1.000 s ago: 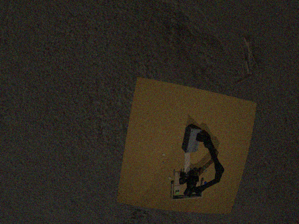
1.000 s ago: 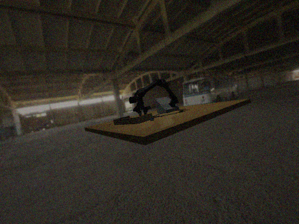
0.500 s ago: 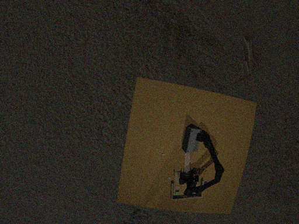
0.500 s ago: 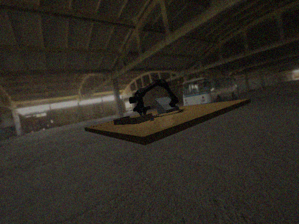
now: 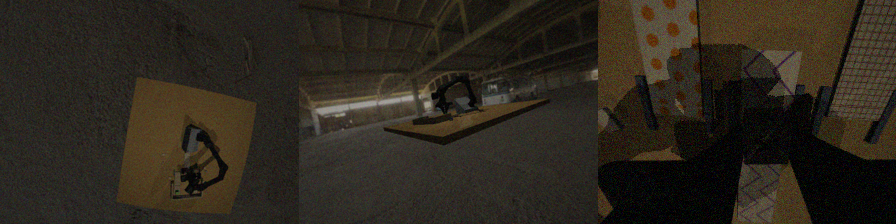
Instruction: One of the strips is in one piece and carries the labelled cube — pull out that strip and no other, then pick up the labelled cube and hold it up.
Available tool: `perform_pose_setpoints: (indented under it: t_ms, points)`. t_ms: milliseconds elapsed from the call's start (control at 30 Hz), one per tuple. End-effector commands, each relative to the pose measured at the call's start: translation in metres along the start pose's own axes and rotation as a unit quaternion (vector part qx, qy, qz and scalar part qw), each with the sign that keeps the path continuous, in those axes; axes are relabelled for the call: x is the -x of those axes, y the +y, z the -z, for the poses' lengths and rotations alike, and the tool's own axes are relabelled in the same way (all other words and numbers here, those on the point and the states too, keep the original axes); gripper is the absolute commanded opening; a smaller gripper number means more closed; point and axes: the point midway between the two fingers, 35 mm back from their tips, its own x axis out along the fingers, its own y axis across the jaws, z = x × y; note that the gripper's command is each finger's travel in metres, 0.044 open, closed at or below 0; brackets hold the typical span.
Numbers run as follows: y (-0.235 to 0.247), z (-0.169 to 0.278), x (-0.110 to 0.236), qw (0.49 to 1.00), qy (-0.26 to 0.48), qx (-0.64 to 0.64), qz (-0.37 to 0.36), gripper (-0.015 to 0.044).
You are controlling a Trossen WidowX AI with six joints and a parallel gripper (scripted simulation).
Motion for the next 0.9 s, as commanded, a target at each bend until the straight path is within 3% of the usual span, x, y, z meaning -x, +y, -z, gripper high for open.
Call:
perform_pose_setpoints:
  t_ms: [0, 733, 867]
  points:
    - [0.004, 0.015, 0.009, 1.000, 0.001, 0.000, 0.001, 0.0000]
    - [0.020, 0.070, 0.008, 1.000, 0.003, -0.001, 0.000, 0.0000]
    - [0.020, 0.069, 0.023, 1.000, 0.003, -0.001, 0.001, 0.0000]
